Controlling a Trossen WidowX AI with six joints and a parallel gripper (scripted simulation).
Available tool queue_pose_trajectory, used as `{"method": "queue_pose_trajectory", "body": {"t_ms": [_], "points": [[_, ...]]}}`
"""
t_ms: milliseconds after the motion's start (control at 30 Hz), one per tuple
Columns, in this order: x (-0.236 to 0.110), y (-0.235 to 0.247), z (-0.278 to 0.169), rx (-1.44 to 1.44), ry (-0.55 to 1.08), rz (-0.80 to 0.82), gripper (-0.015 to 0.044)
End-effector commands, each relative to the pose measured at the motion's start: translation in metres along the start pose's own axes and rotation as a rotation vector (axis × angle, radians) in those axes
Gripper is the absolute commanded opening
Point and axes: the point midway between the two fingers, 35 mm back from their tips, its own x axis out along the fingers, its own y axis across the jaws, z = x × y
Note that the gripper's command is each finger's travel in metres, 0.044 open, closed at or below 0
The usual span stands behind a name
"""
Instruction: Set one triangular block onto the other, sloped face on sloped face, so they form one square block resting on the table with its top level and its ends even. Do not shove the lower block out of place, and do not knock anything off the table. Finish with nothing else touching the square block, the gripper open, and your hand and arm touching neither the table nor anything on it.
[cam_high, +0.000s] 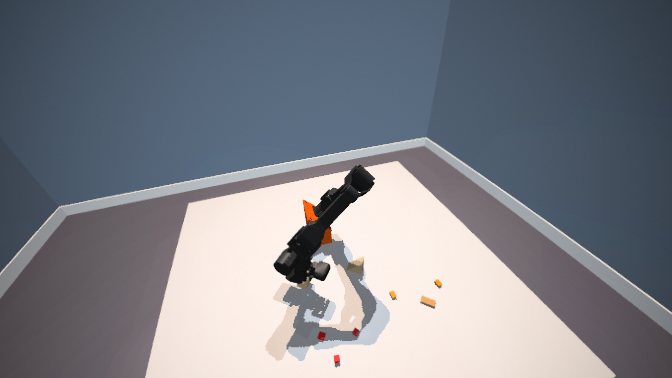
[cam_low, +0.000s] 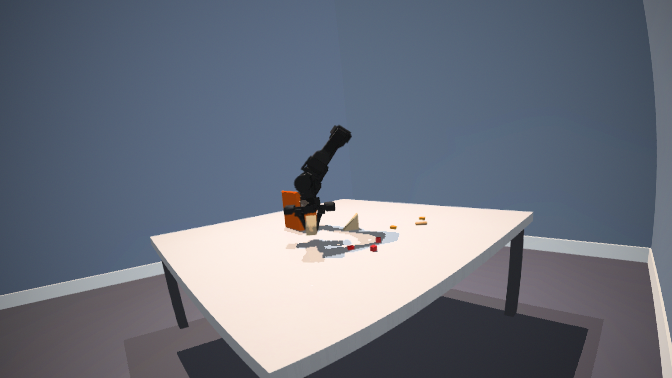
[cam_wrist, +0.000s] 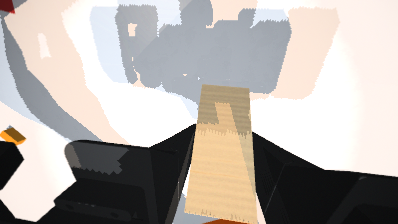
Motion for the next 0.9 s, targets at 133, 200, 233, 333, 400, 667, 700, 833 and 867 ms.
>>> {"method": "queue_pose_trajectory", "body": {"t_ms": [133,200,233,333,400,667,700,833,867], "points": [[0.0008,-0.0014,-0.0004,0.240,0.001,-0.002,0.0000],[0.0008,-0.0015,-0.0005,0.292,0.001,-0.002,0.0000],[0.0008,-0.0016,-0.0005,0.318,0.001,-0.002,0.0000],[0.0009,-0.0018,-0.0006,0.396,0.001,-0.002,0.0000],[0.0009,-0.0019,-0.0006,0.448,0.001,-0.002,0.0000],[0.0009,-0.0023,-0.0009,0.658,0.000,-0.002,0.0000],[0.0009,-0.0024,-0.0009,0.685,0.000,-0.002,0.0000],[0.0009,-0.0026,-0.0011,0.789,0.000,-0.002,0.0000],[0.0009,-0.0026,-0.0012,0.815,0.000,-0.002,0.0000]]}}
